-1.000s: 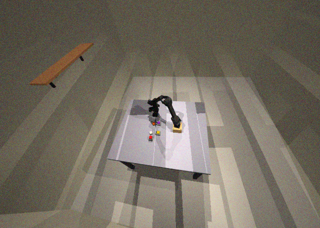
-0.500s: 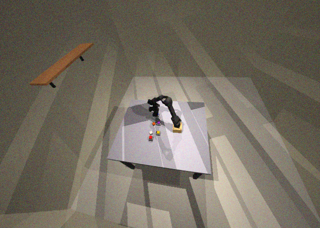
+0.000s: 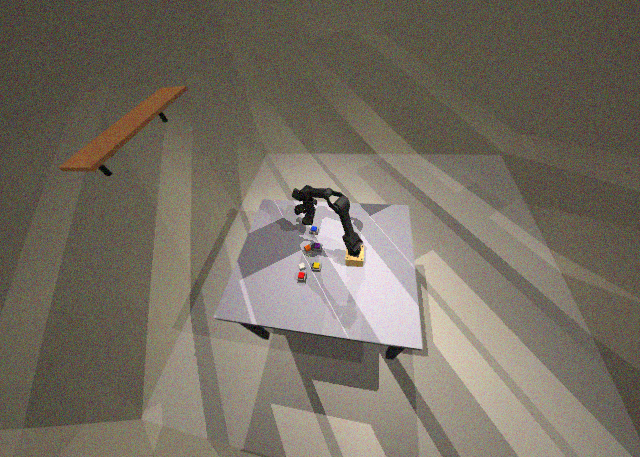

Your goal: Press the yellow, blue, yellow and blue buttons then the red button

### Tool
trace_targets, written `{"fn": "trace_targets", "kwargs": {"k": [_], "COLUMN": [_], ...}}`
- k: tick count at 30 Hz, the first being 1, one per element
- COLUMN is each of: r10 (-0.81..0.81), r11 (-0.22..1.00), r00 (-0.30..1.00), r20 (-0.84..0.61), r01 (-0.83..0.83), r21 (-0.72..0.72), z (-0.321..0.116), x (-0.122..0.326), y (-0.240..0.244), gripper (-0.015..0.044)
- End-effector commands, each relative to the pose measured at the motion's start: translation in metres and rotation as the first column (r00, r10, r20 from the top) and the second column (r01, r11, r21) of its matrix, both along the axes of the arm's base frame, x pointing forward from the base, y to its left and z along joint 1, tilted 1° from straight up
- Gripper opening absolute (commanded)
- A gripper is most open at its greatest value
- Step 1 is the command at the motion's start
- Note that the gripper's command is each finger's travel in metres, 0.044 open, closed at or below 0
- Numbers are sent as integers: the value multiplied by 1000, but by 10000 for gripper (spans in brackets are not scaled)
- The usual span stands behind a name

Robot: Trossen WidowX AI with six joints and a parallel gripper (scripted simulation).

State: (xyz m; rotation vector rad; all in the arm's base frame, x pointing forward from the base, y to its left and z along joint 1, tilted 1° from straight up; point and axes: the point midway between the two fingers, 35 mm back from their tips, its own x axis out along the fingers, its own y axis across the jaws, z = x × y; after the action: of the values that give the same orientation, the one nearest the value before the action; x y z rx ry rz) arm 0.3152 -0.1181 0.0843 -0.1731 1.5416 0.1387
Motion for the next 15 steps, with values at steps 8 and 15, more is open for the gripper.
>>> {"fn": "trace_targets", "kwargs": {"k": [8, 15], "r10": [17, 20], "r11": [1000, 1000], "r00": [1000, 1000], "r20": [-3, 1], "r01": [-17, -20], "r21": [-5, 5], "z": [4, 3], "x": [-11, -51], "y": [93, 183], "gripper": [20, 20]}}
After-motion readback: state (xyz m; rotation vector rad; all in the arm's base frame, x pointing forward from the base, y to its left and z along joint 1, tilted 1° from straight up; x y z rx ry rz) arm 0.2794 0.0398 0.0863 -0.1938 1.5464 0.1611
